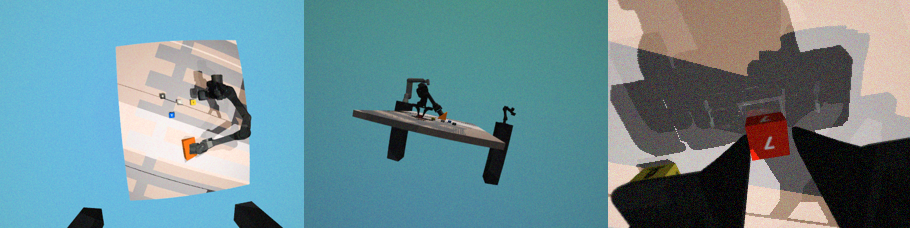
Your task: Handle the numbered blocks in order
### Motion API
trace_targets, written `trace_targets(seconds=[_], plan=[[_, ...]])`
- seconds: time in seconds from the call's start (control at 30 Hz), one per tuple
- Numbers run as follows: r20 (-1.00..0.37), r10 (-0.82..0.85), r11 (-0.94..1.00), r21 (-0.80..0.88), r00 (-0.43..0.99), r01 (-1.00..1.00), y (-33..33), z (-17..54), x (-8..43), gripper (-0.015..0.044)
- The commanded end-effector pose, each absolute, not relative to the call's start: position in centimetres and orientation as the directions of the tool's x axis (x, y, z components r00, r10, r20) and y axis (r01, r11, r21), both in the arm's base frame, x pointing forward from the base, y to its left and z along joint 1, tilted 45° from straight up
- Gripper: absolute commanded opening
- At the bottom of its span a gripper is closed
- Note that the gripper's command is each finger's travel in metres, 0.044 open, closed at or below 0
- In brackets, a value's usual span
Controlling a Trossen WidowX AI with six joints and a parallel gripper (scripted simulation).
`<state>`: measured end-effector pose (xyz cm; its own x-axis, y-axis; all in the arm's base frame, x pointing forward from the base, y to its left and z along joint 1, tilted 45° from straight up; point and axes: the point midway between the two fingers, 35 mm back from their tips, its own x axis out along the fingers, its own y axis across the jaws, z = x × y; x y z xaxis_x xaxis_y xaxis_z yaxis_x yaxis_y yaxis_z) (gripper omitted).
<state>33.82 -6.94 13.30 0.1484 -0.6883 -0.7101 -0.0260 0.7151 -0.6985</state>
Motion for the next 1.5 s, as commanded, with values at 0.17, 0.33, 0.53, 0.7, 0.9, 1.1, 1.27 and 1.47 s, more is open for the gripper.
trace_targets(seconds=[0.17, 0.33, 0.53, 0.7, 0.9, 1.1, 1.27, 1.47], plan=[[-0.711, -0.687, 0.715, -0.698, 0.148, -0.031, -6.9, 13.2, 33.8, 0.0120], [-0.711, -0.687, 0.715, -0.698, 0.148, -0.031, -6.9, 13.2, 33.8, 0.0120], [-0.711, -0.687, 0.715, -0.698, 0.148, -0.031, -6.9, 13.2, 33.8, 0.0225], [-0.711, -0.687, 0.715, -0.698, 0.148, -0.031, -6.9, 13.2, 33.8, 0.0356], [-0.711, -0.687, 0.716, -0.698, 0.148, -0.031, -6.7, 13.4, 33.8, 0.0400], [-0.712, -0.686, 0.716, -0.697, 0.148, -0.032, -4.4, 15.8, 33.3, 0.0400], [-0.716, -0.682, 0.717, -0.695, 0.152, -0.060, -3.0, 17.1, 33.2, 0.0321], [-0.708, -0.687, 0.689, -0.706, 0.162, -0.163, 1.1, 21.4, 32.1, 0.0164]])
